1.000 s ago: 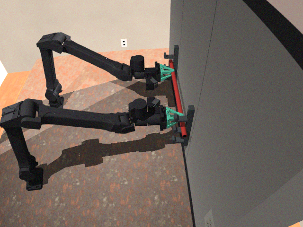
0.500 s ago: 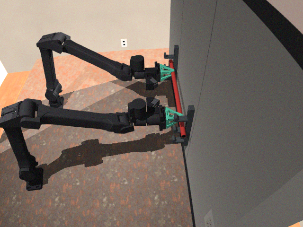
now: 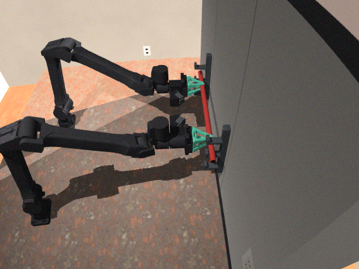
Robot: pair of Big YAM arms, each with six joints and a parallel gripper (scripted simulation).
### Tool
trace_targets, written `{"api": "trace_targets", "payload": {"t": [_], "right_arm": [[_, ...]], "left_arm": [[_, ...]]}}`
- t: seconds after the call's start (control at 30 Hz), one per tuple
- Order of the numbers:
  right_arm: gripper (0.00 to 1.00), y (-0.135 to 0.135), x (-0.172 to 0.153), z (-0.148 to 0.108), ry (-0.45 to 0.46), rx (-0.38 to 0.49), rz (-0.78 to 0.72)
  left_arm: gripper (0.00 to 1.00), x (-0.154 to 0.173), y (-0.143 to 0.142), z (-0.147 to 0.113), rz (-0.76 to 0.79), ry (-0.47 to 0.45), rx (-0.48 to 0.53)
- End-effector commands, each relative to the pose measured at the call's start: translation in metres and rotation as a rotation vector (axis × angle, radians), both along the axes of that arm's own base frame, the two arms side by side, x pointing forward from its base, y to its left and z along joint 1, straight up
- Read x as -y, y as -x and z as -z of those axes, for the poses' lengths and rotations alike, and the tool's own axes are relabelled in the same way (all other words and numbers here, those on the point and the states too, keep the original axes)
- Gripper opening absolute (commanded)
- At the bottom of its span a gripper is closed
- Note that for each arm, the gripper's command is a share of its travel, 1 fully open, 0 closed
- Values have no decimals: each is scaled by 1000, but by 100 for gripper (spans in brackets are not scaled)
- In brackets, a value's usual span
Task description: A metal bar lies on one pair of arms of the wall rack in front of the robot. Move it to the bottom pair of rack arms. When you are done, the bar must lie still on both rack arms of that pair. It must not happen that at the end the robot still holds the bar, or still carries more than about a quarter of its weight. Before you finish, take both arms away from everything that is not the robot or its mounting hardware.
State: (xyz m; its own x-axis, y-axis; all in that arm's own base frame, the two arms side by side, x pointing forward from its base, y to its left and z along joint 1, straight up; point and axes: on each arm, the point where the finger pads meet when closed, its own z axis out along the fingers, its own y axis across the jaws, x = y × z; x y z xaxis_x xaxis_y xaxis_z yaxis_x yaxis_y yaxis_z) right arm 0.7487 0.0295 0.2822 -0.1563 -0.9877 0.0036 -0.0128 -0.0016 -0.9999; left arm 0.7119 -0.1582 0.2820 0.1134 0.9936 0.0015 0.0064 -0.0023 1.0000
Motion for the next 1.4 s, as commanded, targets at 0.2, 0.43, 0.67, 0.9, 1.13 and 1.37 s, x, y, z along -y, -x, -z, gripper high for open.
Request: {"api": "trace_targets", "payload": {"t": [0.2,0.43,0.67,0.9,1.13,1.37], "right_arm": [[0,4,2,-30,-4,60,5],[0,2,3,-30,-4,60,5],[0,0,3,-30,-4,60,5],[0,-3,4,-30,-4,60,5],[0,-5,5,-30,-4,60,5],[0,-10,6,-30,-4,60,5]], "left_arm": [[0,-8,5,-22,-16,9,45],[0,-7,5,-22,-16,9,45],[0,-7,5,-22,-16,9,45],[0,-7,4,-22,-16,9,45],[0,-7,4,-22,-16,9,45],[0,-7,4,-22,-16,9,45]]}}
